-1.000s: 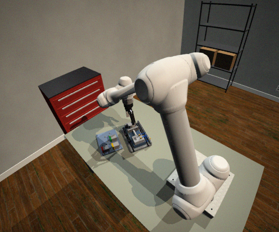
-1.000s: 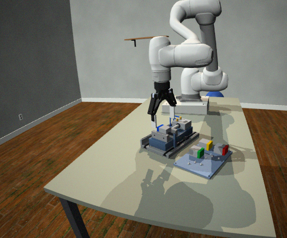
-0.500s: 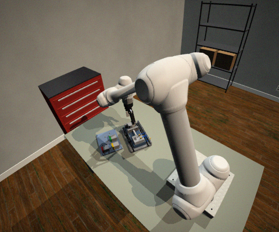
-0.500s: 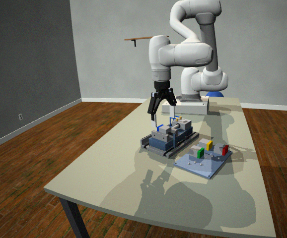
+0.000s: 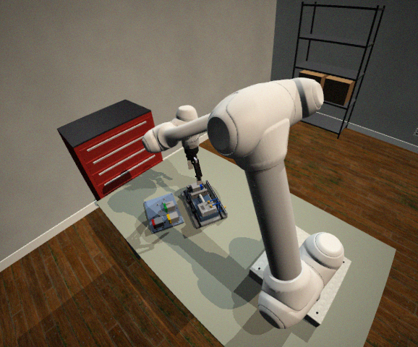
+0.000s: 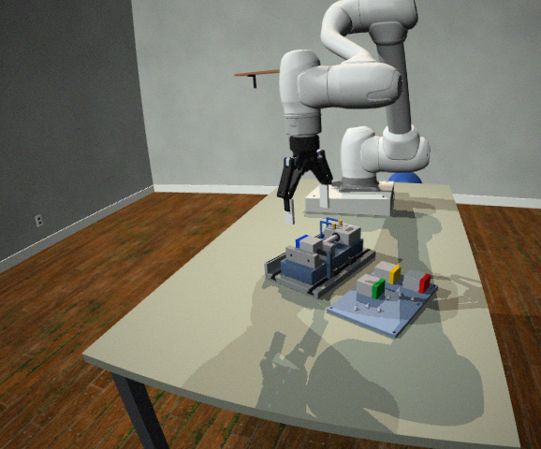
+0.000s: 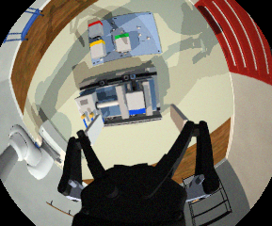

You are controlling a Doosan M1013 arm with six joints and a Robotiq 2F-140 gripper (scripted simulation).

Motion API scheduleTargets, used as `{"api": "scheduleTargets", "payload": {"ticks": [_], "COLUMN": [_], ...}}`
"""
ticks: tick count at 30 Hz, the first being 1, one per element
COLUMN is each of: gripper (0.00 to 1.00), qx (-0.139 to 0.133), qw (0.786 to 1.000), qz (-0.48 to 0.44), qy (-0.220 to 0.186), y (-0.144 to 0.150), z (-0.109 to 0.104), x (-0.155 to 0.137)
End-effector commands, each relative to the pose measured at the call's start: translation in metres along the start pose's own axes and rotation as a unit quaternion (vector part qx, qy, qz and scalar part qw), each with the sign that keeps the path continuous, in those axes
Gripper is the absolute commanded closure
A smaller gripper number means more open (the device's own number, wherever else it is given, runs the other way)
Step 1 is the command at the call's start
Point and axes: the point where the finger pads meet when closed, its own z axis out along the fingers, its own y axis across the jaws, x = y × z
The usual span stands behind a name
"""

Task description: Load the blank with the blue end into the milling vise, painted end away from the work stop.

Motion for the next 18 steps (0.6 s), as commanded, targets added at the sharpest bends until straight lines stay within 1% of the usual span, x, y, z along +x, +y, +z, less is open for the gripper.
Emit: {"api": "scheduleTargets", "payload": {"ticks": [1,3,6,18], "gripper": [0.00,0.00,0.00,0.00], "qx": [0.000,0.000,0.000,0.000], "qw": [1.000,1.000,1.000,1.000], "qz": [0.000,0.000,0.000,0.000], "qy": [0.000,0.000,0.000,0.000], "y": [0.000,0.000,0.000,0.000], "z": [-0.010,-0.018,-0.020,-0.051], "x": [0.000,0.000,0.000,0.000]}}
